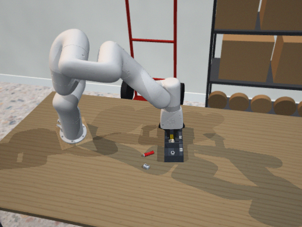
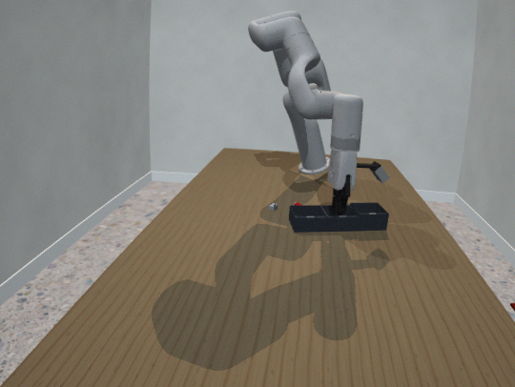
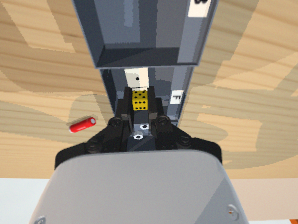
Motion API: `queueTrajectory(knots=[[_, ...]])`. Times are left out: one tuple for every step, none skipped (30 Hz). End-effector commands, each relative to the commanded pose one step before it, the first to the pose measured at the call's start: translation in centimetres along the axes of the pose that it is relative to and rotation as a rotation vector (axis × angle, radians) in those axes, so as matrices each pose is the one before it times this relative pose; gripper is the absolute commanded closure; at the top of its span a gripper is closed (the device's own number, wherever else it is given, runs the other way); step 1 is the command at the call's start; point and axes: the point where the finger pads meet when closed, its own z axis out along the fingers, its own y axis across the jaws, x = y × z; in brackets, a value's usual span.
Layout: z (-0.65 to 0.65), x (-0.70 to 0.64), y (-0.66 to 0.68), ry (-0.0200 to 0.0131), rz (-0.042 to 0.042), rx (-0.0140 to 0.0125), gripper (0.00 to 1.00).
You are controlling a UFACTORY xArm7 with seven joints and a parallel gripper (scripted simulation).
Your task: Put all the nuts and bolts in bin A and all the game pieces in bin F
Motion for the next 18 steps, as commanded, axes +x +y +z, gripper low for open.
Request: queueTrajectory(knots=[[0.596, 0.027, 0.165, 0.00002, -0.00011, -0.00432, 1.0], [0.041, -0.001, -0.001, 0.0, 0.0, 0.0, 1.0], [0.001, -0.001, -0.001, 0.0, 0.0, 0.0, 1.0], [0.001, -0.001, 0.001, 0.0, 0.0, 0.0, 1.0], [0.0, 0.0, 0.005, 0.0, 0.0, 0.0, 1.0], [-0.006, -0.002, 0.005, 0.00002, -0.00001, 0.00002, 1.0], [0.002, 0.001, 0.006, -0.00001, 0.0, -0.00001, 1.0], [0.001, 0.001, 0.004, -0.00001, 0.0, 0.0, 1.0], [0.001, 0.0, 0.002, 0.0, 0.0, 0.0, 1.0], [0.001, 0.0, 0.0, 0.0, 0.0, 0.0, 1.0], [0.0, 0.0, -0.002, 0.0, 0.0, 0.0, 1.0], [0.0, 0.0, -0.002, 0.0, 0.0, 0.0, 1.0], [0.0, 0.0, 0.0, 0.0, 0.0, 0.0, 1.0], [0.0, 0.0, 0.0, 0.0, 0.0, 0.0, 1.0], [0.0, 0.0, -0.002, 0.0, 0.0, 0.0, 1.0], [0.0, 0.0, 0.0, 0.0, 0.0, 0.0, 0.7], [0.0, 0.0, 0.0, 0.0, 0.0, 0.0, 0.7], [0.0, 0.0, 0.0, 0.0, 0.0, 0.0, 0.7]])
